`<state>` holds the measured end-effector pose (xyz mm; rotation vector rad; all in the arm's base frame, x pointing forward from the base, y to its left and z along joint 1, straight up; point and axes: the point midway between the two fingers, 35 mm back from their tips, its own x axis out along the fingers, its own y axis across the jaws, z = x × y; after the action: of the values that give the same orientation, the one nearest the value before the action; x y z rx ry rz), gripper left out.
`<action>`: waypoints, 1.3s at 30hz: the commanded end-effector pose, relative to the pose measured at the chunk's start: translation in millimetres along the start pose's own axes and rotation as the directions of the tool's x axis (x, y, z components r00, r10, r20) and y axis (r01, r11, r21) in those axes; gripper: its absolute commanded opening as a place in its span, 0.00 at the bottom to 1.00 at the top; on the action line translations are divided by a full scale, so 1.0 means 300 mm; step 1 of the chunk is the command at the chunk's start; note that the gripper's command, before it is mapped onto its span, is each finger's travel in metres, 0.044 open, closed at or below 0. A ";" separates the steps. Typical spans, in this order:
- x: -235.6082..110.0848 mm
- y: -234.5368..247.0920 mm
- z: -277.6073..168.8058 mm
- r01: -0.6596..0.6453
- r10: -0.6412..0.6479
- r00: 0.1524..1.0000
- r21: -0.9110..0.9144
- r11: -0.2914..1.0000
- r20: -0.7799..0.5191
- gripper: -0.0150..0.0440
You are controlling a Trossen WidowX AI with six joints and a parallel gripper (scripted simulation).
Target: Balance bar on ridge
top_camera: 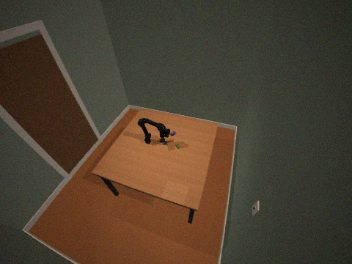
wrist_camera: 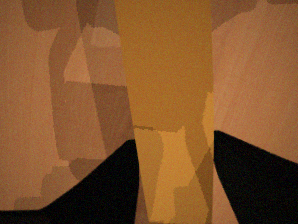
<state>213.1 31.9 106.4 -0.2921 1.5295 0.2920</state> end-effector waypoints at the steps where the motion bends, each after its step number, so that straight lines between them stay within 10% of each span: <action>1: 0.000 0.000 0.000 0.000 0.000 1.000 0.000 1.000 0.000 0.55; 14: 0.000 0.000 0.000 0.000 0.000 1.000 0.000 1.000 0.000 0.57; 23: 0.000 0.000 0.000 0.000 0.000 1.000 0.000 1.000 0.000 0.97; 27: -0.006 0.000 0.001 0.000 0.000 1.000 0.000 1.000 0.000 1.00; 39: -0.333 0.000 0.000 0.000 0.000 1.000 0.000 1.000 0.000 1.00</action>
<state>214.7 32.1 195.6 -0.2923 1.5191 0.2913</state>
